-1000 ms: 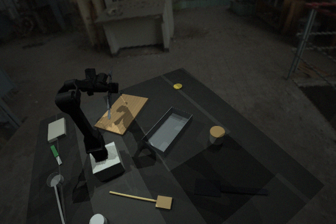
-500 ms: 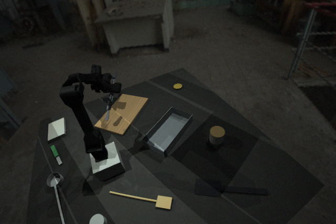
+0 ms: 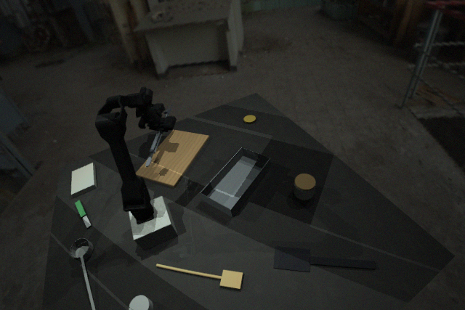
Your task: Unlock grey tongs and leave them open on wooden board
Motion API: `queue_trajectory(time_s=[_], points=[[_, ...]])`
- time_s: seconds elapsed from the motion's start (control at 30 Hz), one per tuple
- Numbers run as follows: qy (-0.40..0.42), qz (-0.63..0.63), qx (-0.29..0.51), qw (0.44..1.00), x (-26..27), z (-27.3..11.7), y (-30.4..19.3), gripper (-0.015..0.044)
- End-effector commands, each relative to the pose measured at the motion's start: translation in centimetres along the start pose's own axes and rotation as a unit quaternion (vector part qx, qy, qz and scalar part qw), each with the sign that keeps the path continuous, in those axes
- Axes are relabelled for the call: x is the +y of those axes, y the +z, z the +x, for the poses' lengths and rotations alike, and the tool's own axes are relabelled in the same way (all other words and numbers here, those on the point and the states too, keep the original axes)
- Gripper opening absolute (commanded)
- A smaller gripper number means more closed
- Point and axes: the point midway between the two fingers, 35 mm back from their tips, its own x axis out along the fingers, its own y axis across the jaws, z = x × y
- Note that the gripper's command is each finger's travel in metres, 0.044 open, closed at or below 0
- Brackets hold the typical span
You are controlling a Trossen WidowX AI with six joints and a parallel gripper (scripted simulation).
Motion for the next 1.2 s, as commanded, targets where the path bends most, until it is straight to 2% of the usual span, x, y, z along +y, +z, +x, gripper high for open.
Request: queue_trajectory(time_s=[0.0,0.57,1.17], points=[[0.005,0.009,0.037,0.999,-0.2,0.3,-0.1,-0.0150],[0.016,0.044,0.190,0.981,-0.9,1.2,-1.6,-0.0150],[0.016,0.046,0.196,0.979,-0.8,2.1,-1.9,-0.0150]])
